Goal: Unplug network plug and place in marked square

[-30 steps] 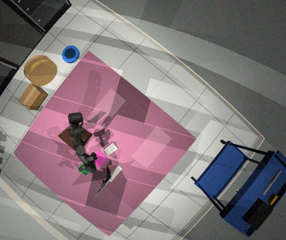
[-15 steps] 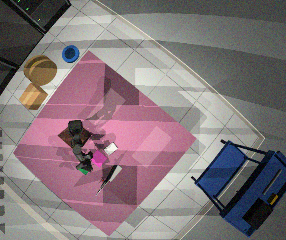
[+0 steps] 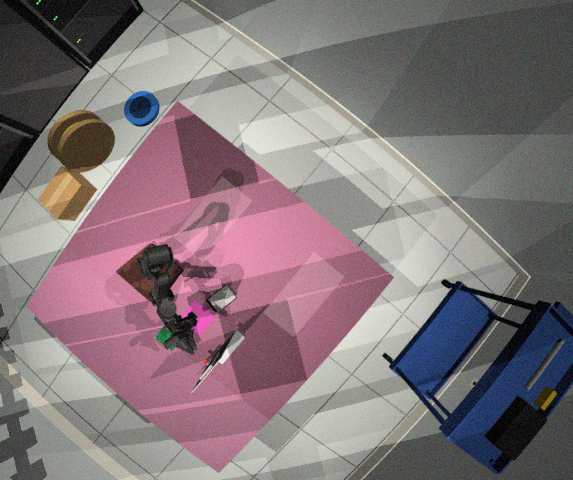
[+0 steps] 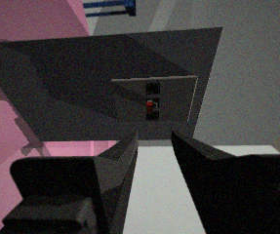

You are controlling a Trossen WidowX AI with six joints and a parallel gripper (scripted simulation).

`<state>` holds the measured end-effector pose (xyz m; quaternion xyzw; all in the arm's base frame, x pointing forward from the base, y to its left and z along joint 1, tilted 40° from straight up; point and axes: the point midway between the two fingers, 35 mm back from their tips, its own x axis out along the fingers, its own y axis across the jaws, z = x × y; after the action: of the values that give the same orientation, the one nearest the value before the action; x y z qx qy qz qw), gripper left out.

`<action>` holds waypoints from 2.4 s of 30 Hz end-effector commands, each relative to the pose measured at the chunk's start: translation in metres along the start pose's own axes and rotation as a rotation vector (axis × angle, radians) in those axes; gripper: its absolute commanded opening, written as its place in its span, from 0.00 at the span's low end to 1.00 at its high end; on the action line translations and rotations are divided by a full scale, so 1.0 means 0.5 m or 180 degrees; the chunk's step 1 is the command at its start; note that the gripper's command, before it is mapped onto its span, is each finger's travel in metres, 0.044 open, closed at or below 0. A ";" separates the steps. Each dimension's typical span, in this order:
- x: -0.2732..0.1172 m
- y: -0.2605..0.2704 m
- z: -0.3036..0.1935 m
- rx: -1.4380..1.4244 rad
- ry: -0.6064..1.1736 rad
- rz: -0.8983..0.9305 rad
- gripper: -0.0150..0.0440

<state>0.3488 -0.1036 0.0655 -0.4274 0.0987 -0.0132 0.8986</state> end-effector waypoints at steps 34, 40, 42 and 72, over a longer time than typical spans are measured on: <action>0.114 -0.002 0.030 0.0019 0.0010 -0.0014 0.52; 0.125 -0.001 0.034 0.0020 0.0009 -0.0015 0.47; 0.125 -0.001 0.034 0.0020 0.0009 -0.0015 0.42; 0.111 -0.001 0.031 0.0019 0.0010 -0.0014 0.25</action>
<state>0.4096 -0.0979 0.0667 -0.4263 0.0984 -0.0164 0.8991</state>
